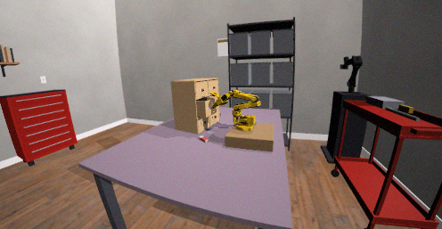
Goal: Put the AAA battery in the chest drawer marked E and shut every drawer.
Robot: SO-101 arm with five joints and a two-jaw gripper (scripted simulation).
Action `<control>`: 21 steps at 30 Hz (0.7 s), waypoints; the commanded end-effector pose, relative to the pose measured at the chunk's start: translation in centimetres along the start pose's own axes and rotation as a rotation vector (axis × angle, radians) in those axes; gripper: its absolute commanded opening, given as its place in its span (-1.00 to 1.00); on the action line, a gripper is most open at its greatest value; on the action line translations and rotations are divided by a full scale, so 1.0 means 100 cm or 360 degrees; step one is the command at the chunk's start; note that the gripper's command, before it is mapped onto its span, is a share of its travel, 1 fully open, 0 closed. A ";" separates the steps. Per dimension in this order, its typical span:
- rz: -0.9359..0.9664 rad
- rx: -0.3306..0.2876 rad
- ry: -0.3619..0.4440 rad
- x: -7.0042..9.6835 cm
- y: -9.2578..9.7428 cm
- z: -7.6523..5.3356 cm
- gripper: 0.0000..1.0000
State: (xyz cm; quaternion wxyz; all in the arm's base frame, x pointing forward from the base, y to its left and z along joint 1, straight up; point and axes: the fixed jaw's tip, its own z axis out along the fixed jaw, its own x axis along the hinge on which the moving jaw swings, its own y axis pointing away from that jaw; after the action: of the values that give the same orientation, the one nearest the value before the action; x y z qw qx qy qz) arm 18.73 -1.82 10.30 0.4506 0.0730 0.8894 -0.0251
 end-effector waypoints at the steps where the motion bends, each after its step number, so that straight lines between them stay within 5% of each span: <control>1: -0.0007 0.0021 -0.0009 -0.006 -0.003 0.006 -1.00; 21: -0.0011 0.0025 -0.0009 -0.016 -0.004 0.021 -1.00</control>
State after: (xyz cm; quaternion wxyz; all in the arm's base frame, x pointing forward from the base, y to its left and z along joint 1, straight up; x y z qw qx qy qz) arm 20.84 -2.20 10.29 0.4511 0.0711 0.8892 -0.0276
